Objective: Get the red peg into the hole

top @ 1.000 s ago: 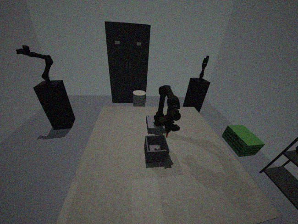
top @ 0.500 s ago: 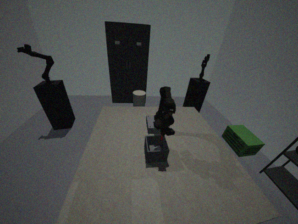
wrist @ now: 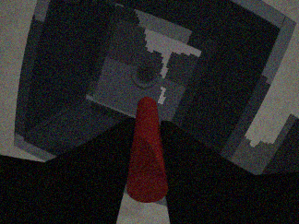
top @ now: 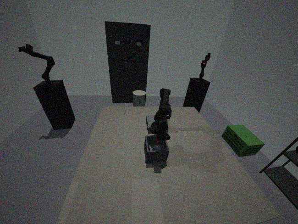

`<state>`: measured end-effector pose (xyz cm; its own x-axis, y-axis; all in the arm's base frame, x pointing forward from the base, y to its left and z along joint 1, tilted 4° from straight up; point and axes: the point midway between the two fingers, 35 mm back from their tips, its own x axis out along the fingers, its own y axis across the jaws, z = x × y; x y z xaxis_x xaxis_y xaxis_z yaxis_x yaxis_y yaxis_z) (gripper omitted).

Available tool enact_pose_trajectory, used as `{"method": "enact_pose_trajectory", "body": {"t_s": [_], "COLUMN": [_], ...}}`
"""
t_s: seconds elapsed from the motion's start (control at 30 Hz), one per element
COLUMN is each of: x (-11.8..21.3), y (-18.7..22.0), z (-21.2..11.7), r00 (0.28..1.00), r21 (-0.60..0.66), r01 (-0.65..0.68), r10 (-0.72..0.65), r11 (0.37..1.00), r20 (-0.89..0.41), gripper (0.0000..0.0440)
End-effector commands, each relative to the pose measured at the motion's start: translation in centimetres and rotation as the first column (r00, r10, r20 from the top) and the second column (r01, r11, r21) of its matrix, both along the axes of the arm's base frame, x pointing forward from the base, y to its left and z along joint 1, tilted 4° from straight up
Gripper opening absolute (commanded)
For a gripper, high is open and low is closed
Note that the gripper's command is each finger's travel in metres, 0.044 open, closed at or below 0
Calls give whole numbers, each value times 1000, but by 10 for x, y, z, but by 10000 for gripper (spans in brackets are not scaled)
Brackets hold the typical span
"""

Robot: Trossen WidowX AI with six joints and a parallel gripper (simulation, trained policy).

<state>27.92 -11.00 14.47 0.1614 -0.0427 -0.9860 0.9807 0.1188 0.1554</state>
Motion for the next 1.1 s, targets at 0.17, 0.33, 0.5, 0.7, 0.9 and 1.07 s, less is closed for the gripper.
{"method": "enact_pose_trajectory", "body": {"t_s": [0.17,0.33,0.5,0.7,0.9,1.07], "x": [6,12,16,20,20,24], "y": [-8,-11,-13,-14,-16,-18], "z": [-29,-40,-54,-71,-85,-88], "r00": [1000,1000,999,997,994,992], "r21": [31,42,51,57,49,42], "r01": [-13,-21,-36,-62,-87,-108], "r10": [14,22,37,64,90,111], "r11": [999,999,998,996,995,993], "r20": [-20,-19,-26,-35,-56,-66], "gripper": [0,0,0,0,40,111]}}
